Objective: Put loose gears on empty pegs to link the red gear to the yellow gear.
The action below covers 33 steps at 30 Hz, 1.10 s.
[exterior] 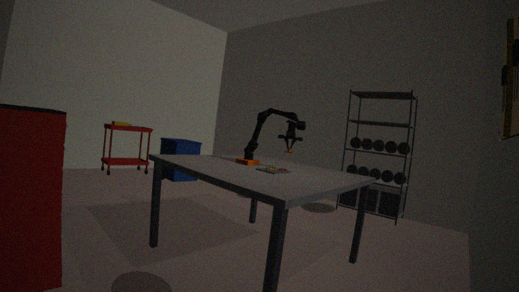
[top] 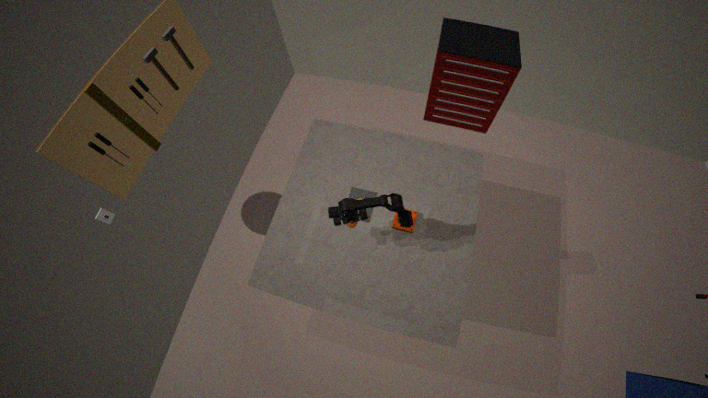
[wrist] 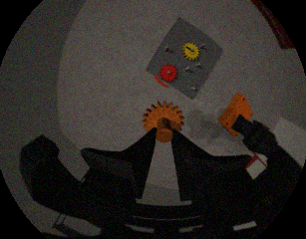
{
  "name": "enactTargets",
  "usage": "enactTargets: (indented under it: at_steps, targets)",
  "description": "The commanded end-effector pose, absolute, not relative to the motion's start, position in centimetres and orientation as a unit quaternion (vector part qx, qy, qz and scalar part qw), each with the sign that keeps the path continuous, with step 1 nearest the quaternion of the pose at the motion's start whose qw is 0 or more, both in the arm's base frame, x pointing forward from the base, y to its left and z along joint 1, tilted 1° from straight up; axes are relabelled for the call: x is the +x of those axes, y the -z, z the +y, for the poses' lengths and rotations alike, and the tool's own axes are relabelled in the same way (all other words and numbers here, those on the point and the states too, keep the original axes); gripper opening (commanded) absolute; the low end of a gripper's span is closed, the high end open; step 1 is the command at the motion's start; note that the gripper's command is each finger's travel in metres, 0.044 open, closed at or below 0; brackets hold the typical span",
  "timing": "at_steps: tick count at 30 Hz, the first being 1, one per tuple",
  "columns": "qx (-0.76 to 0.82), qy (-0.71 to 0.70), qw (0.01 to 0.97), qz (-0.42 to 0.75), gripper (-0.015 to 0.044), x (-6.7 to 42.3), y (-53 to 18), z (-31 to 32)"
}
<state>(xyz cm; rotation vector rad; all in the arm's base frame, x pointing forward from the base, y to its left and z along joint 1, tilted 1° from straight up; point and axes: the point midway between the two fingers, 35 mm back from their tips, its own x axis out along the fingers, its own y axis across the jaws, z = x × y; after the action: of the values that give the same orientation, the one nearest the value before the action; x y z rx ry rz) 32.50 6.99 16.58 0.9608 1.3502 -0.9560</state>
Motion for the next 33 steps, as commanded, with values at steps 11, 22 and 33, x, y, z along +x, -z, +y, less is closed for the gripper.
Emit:
enactTargets:
  at_steps: [11, 22, 33]
  targets:
    - [0.414, 0.408, 0.579, 0.572, 0.0000, 32.6, -16.2, 5.1]
    - [0.413, 0.409, 0.579, 0.572, 0.0000, 32.5, -14.6, 2.8]
    - [0.412, 0.409, 0.580, 0.571, 0.0000, 32.1, -13.1, 0.4]
